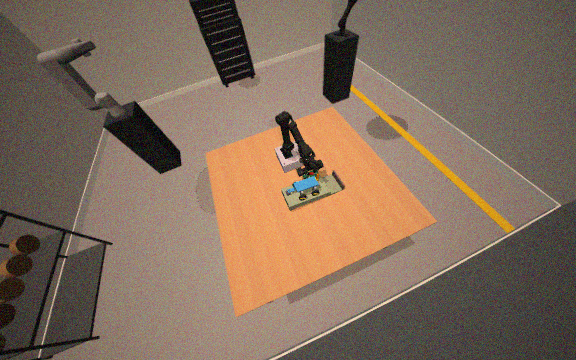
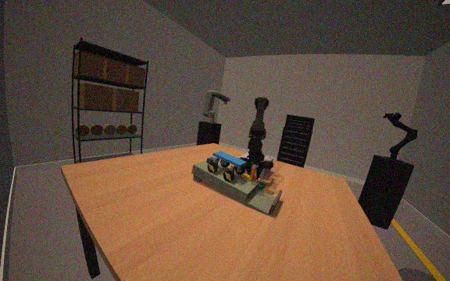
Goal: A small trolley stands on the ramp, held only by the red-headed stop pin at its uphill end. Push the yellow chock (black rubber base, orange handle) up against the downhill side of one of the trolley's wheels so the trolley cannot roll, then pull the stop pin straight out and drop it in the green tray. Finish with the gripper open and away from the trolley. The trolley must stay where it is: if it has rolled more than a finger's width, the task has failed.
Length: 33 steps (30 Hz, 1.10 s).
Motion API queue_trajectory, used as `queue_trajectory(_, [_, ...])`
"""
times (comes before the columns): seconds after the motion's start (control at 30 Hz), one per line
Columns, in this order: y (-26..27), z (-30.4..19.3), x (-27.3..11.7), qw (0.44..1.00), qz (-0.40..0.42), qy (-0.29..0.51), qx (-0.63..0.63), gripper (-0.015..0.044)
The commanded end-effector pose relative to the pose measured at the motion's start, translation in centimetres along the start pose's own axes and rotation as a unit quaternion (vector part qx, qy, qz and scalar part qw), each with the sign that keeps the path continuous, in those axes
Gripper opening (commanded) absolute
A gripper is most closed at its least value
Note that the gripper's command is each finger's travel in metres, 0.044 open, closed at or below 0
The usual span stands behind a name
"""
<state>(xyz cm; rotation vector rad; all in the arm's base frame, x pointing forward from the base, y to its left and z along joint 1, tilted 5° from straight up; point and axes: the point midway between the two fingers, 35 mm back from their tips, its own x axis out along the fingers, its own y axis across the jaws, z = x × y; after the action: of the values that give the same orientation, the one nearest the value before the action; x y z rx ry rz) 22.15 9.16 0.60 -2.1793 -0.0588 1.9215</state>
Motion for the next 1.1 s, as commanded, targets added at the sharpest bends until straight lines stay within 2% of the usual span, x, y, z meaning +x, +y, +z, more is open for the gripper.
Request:
queue_trajectory(0.0, [0.2,0.1,0.2,1.000,-0.002,-0.002,-0.002,0.0190])
queue_trajectory(0.87, [1.5,0.3,1.0,1.000,-0.001,-0.003,-0.002,0.0190])
queue_trajectory(1.07, [1.4,0.1,0.9,1.000,0.000,0.001,0.000,0.0340])
